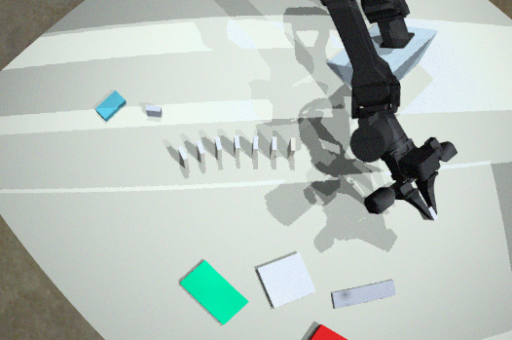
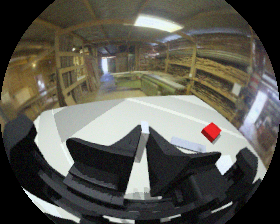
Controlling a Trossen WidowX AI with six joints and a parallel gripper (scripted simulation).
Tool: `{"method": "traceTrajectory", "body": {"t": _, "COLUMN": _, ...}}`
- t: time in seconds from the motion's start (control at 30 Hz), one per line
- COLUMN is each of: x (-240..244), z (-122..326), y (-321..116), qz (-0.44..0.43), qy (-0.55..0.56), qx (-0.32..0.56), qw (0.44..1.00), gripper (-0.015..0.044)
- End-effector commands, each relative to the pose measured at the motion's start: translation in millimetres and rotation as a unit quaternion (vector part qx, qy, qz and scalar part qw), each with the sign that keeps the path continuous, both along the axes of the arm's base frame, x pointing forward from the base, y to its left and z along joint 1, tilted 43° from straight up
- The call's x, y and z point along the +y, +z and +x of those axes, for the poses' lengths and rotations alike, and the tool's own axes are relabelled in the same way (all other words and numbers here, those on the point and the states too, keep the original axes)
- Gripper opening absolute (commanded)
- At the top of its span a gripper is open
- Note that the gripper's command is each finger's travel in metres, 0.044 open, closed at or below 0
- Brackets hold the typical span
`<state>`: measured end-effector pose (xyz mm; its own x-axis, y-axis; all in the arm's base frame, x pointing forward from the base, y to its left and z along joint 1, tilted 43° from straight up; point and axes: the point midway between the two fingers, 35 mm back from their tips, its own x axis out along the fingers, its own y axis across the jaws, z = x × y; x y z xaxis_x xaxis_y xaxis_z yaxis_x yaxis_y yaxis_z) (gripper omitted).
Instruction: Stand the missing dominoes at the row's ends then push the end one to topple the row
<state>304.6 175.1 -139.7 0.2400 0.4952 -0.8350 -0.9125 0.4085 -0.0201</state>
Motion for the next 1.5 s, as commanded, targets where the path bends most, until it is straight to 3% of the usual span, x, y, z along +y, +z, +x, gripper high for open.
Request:
{"method": "traceTrajectory", "body": {"t": 0.0, "x": -2.0, "z": -3.3, "y": 8.7, "qz": 0.022, "qy": 0.010, "qx": -0.023, "qw": 0.999, "gripper": 0.0020}}
{"method": "traceTrajectory", "body": {"t": 0.53, "x": -13.4, "z": -21.5, "y": 45.2, "qz": 0.090, "qy": 0.043, "qx": -0.117, "qw": 0.988, "gripper": 0.0020}}
{"method": "traceTrajectory", "body": {"t": 1.13, "x": -13.8, "z": -21.4, "y": 44.7, "qz": 0.090, "qy": 0.043, "qx": -0.117, "qw": 0.988, "gripper": 0.0020}}
{"method": "traceTrajectory", "body": {"t": 1.47, "x": -37.8, "z": -19.6, "y": 16.6, "qz": 0.084, "qy": 0.043, "qx": -0.115, "qw": 0.989, "gripper": 0.0020}}
